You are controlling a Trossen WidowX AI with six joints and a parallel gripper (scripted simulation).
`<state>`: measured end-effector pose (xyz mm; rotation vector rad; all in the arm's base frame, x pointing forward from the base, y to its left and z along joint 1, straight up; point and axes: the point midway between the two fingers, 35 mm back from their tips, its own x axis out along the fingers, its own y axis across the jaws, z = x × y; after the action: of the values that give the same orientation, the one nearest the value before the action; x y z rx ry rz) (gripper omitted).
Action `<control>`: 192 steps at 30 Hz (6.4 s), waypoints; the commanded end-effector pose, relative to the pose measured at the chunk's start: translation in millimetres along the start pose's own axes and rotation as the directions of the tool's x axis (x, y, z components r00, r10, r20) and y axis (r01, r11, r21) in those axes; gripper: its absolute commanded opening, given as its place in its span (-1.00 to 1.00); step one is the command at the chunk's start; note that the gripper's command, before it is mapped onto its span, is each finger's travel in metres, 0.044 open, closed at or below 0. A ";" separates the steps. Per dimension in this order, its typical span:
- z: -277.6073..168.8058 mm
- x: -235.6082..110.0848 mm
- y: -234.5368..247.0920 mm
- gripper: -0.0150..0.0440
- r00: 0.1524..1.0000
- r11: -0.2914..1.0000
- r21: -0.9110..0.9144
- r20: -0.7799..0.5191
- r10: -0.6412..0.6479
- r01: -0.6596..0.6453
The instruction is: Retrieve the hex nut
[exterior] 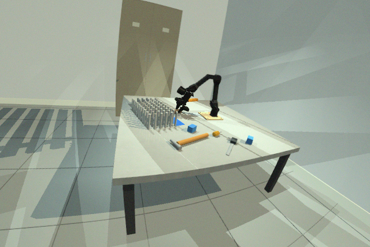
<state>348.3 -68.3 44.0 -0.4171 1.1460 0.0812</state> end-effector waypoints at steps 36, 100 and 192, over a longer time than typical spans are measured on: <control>-26.2 -10.0 0.4 -0.49 1.000 1.000 -0.004 -0.001 0.001 -0.001; -67.0 -25.3 -0.2 -0.49 1.000 1.000 -0.005 -0.005 0.001 -0.001; -68.0 -167.4 -94.0 -0.49 0.998 0.998 -0.048 -0.058 0.037 -0.039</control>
<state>245.0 -142.7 192.6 -0.4382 1.2111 0.1196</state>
